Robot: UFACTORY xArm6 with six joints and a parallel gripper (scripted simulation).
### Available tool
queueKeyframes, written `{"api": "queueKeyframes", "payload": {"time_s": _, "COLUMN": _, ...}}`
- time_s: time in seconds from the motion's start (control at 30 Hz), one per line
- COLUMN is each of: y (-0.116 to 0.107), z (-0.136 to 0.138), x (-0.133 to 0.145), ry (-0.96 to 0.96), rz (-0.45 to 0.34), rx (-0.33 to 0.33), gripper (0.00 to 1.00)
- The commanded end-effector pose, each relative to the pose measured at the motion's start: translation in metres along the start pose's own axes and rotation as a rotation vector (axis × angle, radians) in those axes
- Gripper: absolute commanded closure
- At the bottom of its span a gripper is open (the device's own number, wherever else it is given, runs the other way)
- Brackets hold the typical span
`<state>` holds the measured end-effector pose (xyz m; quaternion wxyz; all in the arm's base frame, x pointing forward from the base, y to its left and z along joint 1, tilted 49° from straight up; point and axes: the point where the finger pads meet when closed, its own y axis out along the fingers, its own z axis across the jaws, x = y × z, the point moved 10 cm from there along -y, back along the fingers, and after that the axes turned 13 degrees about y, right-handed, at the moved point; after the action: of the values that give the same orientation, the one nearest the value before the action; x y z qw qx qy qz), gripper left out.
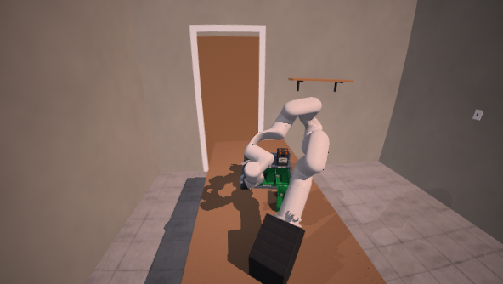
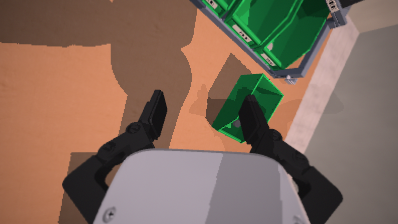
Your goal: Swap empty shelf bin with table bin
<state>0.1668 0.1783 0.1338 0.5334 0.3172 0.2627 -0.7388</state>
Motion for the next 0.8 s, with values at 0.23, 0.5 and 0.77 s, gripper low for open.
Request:
{"api": "queueKeyframes", "payload": {"time_s": 0.23, "y": 0.008, "z": 0.030, "x": -0.014, "ry": 0.116, "rz": -0.147, "rx": -0.015, "gripper": 0.00}}
{"api": "queueKeyframes", "payload": {"time_s": 0.5, "y": 0.015, "z": 0.054, "x": -0.022, "ry": 0.207, "rz": -0.257, "rx": -0.018, "gripper": 0.00}}
{"api": "queueKeyframes", "payload": {"time_s": 0.77, "y": 0.021, "z": 0.071, "x": -0.028, "ry": 0.271, "rz": -0.335, "rx": -0.020, "gripper": 0.00}}
